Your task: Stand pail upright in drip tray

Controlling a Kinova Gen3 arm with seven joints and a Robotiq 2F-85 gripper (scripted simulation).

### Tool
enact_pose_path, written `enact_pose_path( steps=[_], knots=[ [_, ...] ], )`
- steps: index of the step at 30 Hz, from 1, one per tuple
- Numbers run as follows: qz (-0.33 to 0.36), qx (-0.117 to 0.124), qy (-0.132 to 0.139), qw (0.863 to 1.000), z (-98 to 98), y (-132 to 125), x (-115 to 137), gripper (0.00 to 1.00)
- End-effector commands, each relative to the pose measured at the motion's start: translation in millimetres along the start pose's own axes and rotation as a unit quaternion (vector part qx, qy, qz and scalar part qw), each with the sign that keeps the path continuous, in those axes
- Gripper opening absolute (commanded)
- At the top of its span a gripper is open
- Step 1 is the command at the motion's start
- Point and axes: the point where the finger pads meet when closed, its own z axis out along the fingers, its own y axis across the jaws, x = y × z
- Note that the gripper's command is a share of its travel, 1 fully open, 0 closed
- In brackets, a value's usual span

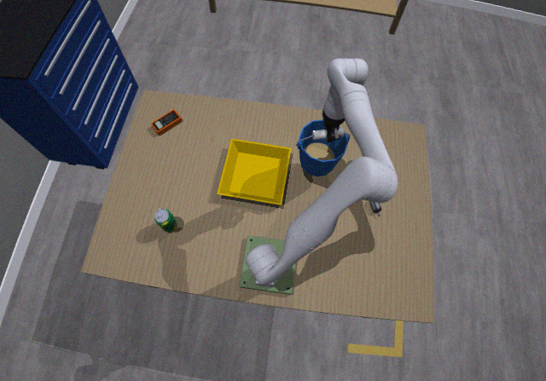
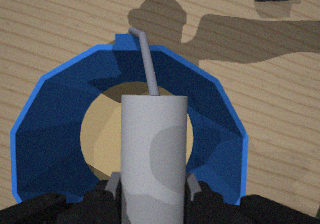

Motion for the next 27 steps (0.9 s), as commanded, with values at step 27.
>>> enact_pose_path(
  steps=[27],
  knots=[
    [-0.003,0.0,0.002,1.0,-1.5,-3.7,-69.9,0.1]
  ],
)
